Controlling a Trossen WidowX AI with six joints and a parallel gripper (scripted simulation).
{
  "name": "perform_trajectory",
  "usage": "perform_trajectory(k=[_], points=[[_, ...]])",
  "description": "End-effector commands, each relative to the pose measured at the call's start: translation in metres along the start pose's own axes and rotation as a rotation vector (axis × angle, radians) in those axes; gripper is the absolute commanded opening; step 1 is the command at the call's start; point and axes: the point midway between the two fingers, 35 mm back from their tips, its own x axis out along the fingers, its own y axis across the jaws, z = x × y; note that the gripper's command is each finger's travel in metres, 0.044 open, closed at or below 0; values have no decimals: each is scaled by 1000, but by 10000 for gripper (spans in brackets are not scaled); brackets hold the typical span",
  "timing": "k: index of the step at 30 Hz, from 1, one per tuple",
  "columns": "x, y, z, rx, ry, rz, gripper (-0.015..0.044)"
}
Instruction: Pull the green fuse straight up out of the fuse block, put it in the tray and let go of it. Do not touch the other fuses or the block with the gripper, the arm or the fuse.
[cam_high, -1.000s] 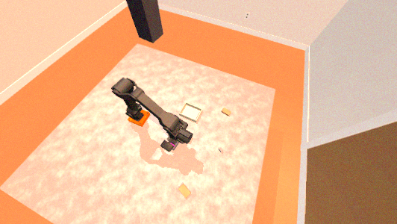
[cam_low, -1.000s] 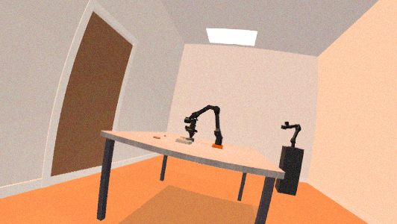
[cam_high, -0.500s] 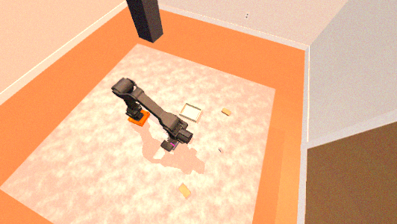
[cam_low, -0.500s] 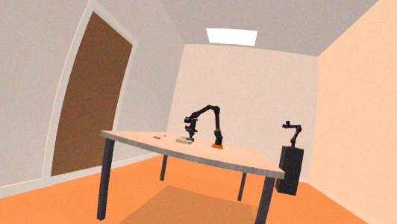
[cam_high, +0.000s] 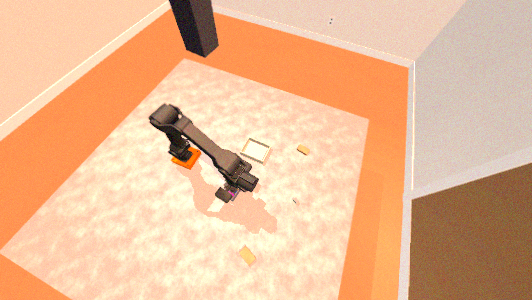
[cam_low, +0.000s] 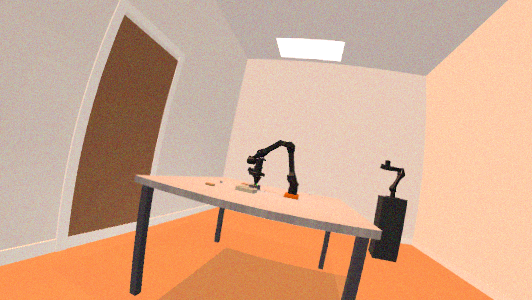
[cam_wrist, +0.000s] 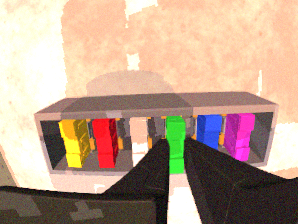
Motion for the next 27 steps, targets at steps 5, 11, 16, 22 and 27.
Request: perform_trajectory(k=[5,11,16,22,27], points=[[-4,0,0,-1,-1,-2,0],[-7,0,0,-2,-1,-2,0],[-10,0,0,-2,-1,-3,0],[-13,0,0,-2,-1,-3,0],[-15,0,0,-3,-1,-4,0]])
